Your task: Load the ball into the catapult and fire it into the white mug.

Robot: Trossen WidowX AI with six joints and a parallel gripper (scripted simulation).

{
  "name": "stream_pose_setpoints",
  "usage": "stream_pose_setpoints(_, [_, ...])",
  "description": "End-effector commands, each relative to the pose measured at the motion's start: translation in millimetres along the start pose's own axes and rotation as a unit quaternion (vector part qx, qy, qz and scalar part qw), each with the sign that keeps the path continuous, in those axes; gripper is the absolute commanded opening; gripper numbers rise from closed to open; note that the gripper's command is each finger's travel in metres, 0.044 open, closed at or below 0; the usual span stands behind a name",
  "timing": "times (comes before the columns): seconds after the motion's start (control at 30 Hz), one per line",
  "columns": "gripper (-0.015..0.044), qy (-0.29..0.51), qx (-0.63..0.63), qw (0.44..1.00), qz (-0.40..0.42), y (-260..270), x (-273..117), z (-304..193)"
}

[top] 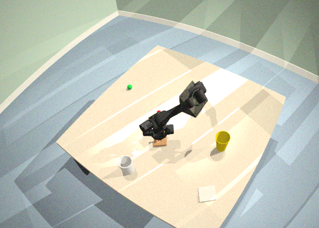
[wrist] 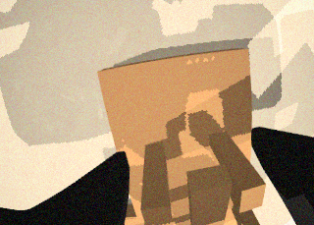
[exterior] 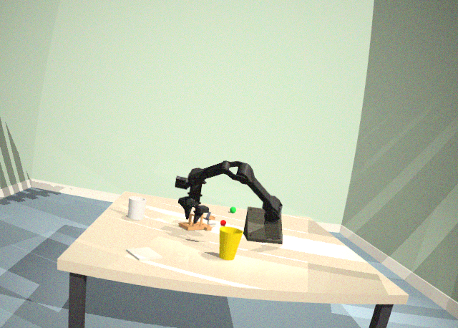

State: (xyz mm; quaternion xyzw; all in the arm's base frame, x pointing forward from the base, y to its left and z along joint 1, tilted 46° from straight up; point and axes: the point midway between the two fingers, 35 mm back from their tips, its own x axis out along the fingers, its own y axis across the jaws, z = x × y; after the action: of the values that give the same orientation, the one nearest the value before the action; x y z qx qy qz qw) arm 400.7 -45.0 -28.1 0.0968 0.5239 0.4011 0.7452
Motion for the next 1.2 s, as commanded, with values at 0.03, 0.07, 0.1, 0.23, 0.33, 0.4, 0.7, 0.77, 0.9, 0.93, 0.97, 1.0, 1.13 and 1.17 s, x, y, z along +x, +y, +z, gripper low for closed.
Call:
stream_pose_setpoints(0.03, [0.0177, 0.000, 0.000, 1.000, 0.000, 0, 0, 0])
stream_pose_setpoints(0.07, [0.0151, 0.000, 0.000, 1.000, 0.000, 0, 0, 0])
stream_pose_setpoints(0.1, [0.0125, 0.000, 0.000, 1.000, 0.000, 0, 0, 0])
stream_pose_setpoints(0.23, [0.0098, 0.000, 0.000, 1.000, 0.000, 0, 0, 0])
stream_pose_setpoints(0.33, [0.0039, 0.000, 0.000, 1.000, 0.000, 0, -11, 0])
stream_pose_setpoints(0.4, [0.0000, 0.001, 0.000, 1.000, 0.000, -1, -39, 0])
stream_pose_setpoints(0.7, [0.0000, 0.000, 0.043, 0.999, 0.000, 0, -50, 0])
stream_pose_setpoints(0.77, [0.0000, 0.000, 0.077, 0.997, 0.000, -1, -50, 0])
stream_pose_setpoints(0.9, [0.0000, -0.001, 0.146, 0.989, 0.000, -1, -49, 0])
stream_pose_setpoints(0.93, [0.0000, -0.001, 0.163, 0.987, 0.000, -2, -49, 0])
stream_pose_setpoints(0.97, [0.0000, -0.001, 0.180, 0.984, 0.000, -2, -49, 0])
stream_pose_setpoints(1.0, [0.0000, -0.001, 0.197, 0.980, 0.001, -3, -49, 0])
stream_pose_setpoints(1.13, [0.0000, -0.002, 0.264, 0.965, 0.001, -6, -48, 0])
stream_pose_setpoints(1.17, [0.0000, -0.002, 0.280, 0.960, 0.001, -8, -48, 0])
